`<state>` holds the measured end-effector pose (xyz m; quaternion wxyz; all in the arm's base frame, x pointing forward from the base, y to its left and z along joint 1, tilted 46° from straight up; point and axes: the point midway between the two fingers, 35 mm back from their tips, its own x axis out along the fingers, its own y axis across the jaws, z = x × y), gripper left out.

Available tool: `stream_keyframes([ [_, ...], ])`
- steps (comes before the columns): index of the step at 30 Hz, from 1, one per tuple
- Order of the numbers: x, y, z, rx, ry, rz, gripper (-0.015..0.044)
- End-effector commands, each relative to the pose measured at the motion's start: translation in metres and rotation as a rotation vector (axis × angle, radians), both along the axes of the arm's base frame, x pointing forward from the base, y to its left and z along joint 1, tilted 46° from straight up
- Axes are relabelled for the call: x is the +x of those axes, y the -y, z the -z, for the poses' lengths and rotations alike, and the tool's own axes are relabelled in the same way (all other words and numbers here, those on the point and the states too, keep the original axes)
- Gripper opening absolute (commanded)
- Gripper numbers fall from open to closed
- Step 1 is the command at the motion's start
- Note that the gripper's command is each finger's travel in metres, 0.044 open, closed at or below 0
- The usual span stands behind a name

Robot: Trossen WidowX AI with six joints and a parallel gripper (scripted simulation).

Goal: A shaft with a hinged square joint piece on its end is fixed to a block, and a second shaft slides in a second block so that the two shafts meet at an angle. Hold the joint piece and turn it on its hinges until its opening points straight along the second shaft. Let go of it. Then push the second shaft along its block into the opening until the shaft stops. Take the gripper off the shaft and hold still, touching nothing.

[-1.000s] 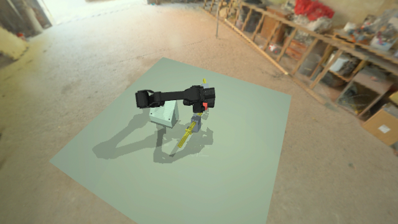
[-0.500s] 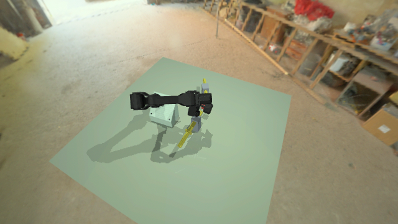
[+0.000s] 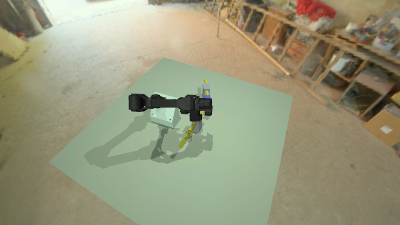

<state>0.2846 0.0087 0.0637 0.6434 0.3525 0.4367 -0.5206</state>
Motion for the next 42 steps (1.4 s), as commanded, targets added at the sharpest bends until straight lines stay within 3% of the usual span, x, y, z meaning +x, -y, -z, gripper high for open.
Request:
stream_keyframes([
  [1, 0.004, 0.014, -0.018, -0.055, -0.028, -0.117, 0.0440],
  [26, -0.011, 0.092, -0.098, -0.344, -0.445, -0.749, 0.0440],
  [42, -0.031, 0.128, -0.141, -0.432, -0.747, -1.022, 0.0440],
])
